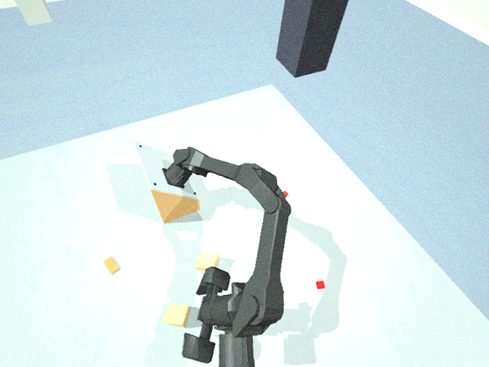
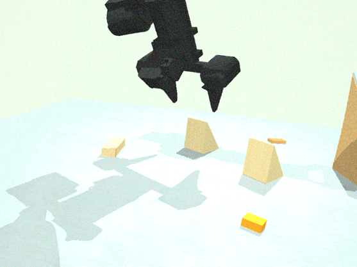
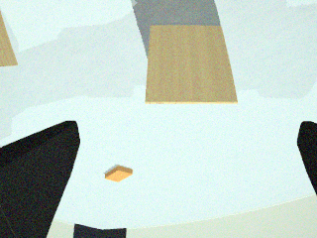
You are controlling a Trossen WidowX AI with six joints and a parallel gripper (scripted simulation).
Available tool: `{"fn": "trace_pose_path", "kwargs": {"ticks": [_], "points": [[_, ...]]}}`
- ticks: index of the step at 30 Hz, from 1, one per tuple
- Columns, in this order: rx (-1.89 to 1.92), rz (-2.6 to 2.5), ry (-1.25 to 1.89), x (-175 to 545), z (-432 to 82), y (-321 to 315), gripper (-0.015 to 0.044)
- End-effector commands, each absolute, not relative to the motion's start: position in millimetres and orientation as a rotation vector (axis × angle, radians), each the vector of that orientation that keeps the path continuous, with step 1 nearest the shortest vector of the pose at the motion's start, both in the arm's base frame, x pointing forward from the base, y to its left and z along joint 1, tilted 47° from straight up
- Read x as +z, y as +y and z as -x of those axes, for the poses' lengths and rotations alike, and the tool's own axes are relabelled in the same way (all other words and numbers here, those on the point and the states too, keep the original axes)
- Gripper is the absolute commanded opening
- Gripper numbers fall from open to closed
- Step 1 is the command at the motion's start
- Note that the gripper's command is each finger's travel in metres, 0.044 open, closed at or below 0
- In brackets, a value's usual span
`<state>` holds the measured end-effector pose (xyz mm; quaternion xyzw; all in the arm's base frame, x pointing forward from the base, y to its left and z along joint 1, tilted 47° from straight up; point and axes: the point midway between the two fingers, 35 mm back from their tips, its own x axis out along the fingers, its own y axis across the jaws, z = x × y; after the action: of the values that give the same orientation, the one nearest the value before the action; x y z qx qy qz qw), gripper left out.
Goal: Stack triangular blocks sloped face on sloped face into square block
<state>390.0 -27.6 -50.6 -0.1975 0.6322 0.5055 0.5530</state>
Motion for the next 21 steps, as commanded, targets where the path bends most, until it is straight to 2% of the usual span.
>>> {"fn": "trace_pose_path", "kwargs": {"ticks": [1,21], "points": [[1.204,0.459,1.496,-58.6,-387.1,-24.7,0.044],[1.204,0.457,1.496,-88.8,-380.9,-12.8,0.044]]}}
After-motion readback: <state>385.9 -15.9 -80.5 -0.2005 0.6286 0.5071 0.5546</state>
